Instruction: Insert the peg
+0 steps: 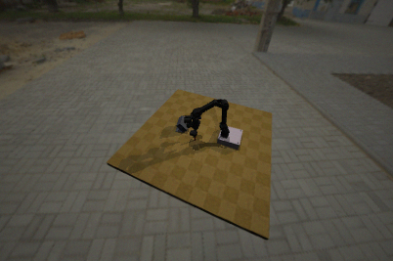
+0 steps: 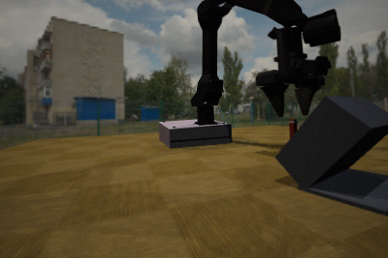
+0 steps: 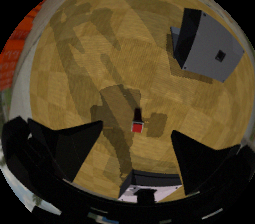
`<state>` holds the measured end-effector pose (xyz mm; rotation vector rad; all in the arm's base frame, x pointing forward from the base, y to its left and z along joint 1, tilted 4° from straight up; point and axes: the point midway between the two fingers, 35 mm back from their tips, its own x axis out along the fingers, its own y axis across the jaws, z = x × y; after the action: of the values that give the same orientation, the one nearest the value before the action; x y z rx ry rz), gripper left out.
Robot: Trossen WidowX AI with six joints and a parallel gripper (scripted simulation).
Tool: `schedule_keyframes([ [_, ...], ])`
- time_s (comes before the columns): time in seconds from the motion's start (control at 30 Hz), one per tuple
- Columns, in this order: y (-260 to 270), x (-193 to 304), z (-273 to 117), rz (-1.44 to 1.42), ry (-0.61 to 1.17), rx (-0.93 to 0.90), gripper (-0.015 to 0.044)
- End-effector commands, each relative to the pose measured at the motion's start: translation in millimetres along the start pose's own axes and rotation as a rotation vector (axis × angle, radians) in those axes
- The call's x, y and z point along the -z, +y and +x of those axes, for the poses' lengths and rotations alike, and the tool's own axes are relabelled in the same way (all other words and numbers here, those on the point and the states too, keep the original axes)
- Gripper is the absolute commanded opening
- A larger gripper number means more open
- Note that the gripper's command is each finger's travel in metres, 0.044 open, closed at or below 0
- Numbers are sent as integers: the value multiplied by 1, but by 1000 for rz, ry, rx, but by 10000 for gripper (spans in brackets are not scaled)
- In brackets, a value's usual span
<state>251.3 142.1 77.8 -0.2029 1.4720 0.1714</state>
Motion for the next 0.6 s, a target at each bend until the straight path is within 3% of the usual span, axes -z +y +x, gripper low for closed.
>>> schedule_keyframes([
  [0.0,1,1,8,3,6,-3,440],
  [0.57,1,1,35,3,6,-3,440],
])
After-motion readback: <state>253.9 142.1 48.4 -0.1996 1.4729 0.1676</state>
